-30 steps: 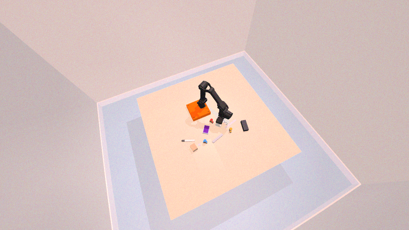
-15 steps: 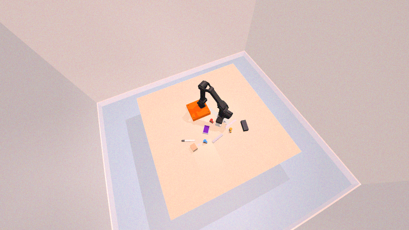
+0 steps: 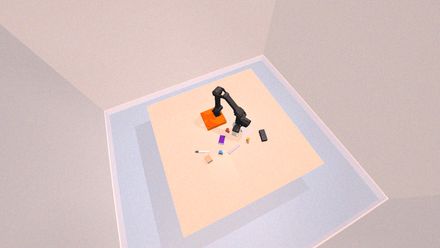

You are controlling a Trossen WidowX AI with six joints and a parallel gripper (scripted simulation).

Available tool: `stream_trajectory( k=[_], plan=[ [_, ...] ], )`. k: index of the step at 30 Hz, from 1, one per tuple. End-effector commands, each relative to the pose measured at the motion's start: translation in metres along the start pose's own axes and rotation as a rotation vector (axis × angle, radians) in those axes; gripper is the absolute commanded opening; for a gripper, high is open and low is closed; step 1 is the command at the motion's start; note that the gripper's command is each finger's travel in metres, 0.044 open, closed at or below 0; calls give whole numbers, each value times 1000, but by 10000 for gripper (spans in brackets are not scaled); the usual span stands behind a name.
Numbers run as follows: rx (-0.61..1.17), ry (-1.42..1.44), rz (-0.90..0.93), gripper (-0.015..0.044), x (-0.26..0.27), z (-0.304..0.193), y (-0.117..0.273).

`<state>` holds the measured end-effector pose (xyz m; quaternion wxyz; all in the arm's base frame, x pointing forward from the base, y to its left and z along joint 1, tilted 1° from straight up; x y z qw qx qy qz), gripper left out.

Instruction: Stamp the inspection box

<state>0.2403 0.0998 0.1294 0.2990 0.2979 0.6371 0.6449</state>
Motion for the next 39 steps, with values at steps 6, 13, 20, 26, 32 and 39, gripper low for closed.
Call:
stream_trajectory(
  k=[6,13,20,26,32,39],
  plan=[
    [-1,-4,-4,0,0,1,16],
    [-1,-4,-4,0,0,1,27],
    [-1,-4,-4,0,1,0,38],
    [-1,-4,-4,0,-2,1,44],
    [-2,-4,-7,0,-35,11,47],
    [-3,-3,-12,0,-78,17,50]
  ],
)
Point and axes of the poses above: the point midway between the two fingers, 35 mm back from their tips, its own y axis back along the fingers, its own x axis across the jaws, z = x × y, the point moved 9 cm from there along y, back along the fingers, and after that the axes turned 1 degree about y, right-handed, at the moved point
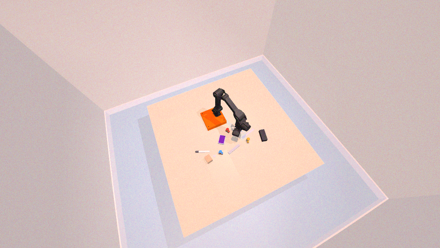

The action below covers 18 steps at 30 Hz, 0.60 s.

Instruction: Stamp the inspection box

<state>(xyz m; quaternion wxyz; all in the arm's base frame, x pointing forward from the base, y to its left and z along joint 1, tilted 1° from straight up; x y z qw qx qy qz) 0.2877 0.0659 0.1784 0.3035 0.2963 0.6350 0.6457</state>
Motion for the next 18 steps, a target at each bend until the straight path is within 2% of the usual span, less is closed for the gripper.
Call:
stream_trajectory(
  k=[1,11,18],
  plan=[
    [4,2,-6,0,-28,2,1],
    [5,3,-13,0,-93,-3,0],
    [6,3,-13,0,-97,-4,-1]
  ],
)
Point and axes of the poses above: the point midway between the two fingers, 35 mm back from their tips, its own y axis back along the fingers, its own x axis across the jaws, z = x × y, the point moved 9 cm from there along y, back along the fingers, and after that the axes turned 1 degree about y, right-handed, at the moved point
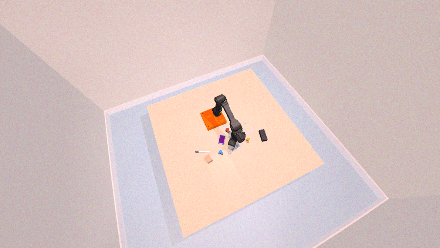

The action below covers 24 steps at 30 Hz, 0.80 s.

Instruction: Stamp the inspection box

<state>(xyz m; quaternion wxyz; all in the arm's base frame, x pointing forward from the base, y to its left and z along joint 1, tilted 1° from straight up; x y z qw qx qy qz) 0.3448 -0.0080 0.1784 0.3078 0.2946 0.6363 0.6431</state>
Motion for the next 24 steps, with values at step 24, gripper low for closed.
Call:
stream_trajectory(
  k=[24],
  plan=[
    [4,7,-3,0,-6,1,-39]
  ],
)
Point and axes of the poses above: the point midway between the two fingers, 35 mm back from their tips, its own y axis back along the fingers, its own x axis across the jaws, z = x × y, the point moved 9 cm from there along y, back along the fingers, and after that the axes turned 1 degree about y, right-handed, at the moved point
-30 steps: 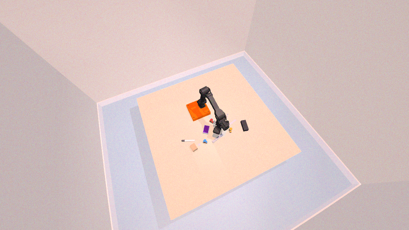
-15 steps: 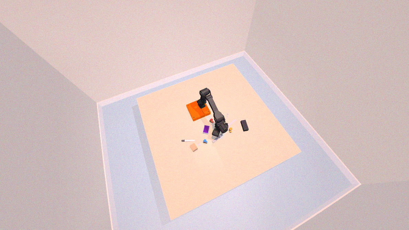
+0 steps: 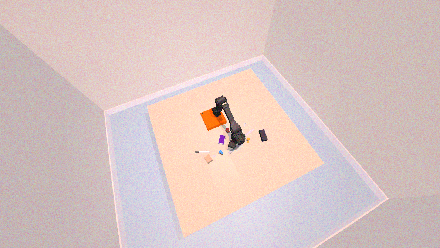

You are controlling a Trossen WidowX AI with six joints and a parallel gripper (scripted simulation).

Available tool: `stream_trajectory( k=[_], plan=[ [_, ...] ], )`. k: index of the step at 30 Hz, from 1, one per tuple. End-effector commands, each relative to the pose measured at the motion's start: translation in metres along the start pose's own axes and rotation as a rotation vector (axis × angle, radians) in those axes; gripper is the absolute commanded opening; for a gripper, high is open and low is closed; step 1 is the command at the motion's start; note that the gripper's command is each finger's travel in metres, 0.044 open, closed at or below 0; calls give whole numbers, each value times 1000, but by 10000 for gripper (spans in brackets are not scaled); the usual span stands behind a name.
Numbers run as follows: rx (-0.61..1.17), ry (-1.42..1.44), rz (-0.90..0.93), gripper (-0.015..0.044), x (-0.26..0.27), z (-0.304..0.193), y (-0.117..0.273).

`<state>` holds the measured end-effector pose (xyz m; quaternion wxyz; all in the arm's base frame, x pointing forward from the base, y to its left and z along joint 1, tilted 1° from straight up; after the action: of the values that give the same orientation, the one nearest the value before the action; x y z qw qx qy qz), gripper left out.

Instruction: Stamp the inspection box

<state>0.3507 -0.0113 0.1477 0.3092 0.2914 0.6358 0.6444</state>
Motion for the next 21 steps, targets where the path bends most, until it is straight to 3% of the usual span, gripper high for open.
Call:
stream_trajectory(
  k=[1,21],
  plan=[
    [9,4,2,0,0,-1,-10],
    [10,4,2,0,1,-3,-38]
  ],
)
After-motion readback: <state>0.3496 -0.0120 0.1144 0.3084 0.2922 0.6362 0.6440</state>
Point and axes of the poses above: the point midway between the two fingers, 35 mm back from their tips, its own y axis back along the fingers, its own x axis across the jaws, z = x × y, the point moved 9 cm from there along y, back along the fingers, and after that the axes turned 1 degree about y, right-handed, at the moved point
